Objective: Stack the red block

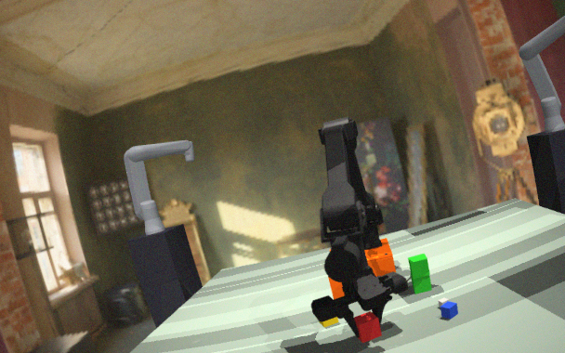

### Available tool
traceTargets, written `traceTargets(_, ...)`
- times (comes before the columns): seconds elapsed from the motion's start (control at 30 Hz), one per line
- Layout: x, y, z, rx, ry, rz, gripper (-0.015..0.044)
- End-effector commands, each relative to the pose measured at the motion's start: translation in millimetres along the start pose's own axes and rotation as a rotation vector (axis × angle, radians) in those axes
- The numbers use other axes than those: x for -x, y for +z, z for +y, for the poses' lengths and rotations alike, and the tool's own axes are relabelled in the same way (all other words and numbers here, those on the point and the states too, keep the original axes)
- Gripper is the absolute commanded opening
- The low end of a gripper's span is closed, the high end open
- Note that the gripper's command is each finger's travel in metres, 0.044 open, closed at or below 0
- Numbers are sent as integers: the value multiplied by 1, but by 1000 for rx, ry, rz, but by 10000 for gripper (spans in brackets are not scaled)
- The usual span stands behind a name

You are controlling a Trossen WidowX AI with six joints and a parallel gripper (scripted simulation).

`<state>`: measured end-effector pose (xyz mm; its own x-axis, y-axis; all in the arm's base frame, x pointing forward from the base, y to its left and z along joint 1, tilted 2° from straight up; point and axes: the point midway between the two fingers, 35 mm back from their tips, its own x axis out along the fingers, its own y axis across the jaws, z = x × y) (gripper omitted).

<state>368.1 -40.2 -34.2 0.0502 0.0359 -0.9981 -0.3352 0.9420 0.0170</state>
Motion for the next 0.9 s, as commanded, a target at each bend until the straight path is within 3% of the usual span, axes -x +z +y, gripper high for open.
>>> traceTargets(0.0,0,-1,0,-5,-4,3,131)
traceTargets(0.17,15,0,0,-5,-4,3,0)
traceTargets(0.87,118,1,0,-5,-5,2,0)
